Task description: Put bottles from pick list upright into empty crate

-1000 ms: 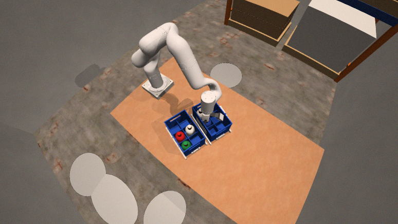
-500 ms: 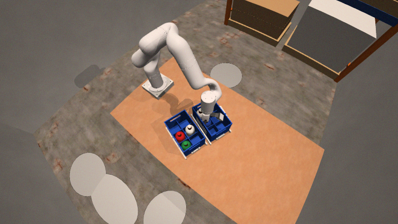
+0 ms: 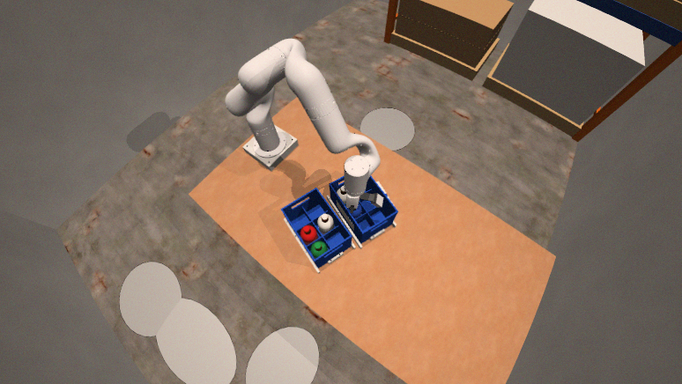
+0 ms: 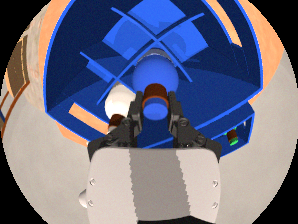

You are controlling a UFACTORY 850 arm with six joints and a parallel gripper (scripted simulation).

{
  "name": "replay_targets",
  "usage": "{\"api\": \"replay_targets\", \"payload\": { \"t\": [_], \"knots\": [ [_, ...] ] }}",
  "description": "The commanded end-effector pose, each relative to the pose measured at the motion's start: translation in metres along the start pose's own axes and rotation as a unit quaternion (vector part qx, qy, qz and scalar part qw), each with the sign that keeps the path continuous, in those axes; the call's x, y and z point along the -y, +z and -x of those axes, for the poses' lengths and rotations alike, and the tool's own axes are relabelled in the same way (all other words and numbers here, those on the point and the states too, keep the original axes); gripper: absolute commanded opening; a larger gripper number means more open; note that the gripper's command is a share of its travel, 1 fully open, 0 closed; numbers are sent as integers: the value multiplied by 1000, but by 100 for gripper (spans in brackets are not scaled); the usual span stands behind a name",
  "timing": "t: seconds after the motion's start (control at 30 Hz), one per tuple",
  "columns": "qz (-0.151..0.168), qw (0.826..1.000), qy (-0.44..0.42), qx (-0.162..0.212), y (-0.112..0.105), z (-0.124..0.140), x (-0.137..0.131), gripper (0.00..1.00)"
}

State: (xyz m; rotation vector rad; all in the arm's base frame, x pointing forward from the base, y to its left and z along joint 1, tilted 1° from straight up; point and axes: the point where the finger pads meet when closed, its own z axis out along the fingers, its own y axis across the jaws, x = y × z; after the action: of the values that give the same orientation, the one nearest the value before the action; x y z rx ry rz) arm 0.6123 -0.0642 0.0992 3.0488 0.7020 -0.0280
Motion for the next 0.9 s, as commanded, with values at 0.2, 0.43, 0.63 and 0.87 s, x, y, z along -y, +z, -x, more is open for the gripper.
{"api": "replay_targets", "payload": {
  "t": [0.2,0.43,0.63,0.87],
  "knots": [
    [1,1000,0,-1,2,-1,-1,65],
    [1,1000,0,-1,2,-1,-1,65],
    [1,1000,0,-1,2,-1,-1,65],
    [1,1000,0,-1,2,-1,-1,65]
  ]
}}
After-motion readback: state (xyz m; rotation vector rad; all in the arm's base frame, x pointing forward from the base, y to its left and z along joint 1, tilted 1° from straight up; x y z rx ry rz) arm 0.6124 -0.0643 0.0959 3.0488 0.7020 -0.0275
